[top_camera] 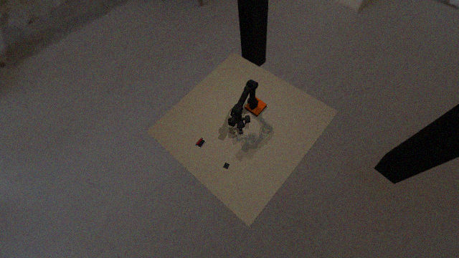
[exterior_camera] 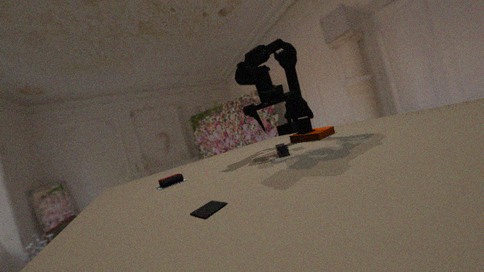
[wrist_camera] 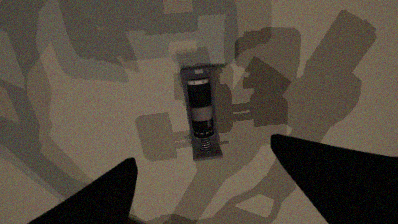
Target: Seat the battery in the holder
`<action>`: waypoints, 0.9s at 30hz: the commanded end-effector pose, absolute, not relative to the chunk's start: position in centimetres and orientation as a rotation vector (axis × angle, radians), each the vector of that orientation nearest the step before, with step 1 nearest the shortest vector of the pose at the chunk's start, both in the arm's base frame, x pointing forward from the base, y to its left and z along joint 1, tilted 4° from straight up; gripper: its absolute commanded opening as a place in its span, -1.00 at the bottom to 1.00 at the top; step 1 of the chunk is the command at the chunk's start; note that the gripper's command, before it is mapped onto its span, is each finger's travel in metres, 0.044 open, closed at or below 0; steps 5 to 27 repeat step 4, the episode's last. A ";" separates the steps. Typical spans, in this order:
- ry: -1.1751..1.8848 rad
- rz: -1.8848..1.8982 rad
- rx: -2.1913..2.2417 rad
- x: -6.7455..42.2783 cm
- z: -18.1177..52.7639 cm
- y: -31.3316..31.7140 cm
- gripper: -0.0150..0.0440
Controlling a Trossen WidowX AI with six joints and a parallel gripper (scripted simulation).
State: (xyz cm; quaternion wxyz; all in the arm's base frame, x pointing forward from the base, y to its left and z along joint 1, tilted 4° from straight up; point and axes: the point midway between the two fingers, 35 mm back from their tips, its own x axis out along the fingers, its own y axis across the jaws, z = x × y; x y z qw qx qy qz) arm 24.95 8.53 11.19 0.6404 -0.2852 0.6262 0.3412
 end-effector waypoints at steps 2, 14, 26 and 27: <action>1.421 0.781 -0.653 25.0 11.4 8.6 1.00; 1.421 0.781 -0.653 25.0 11.4 8.6 1.00; 1.421 0.781 -0.653 25.0 11.4 8.6 1.00; 1.421 0.781 -0.653 25.0 11.4 8.6 1.00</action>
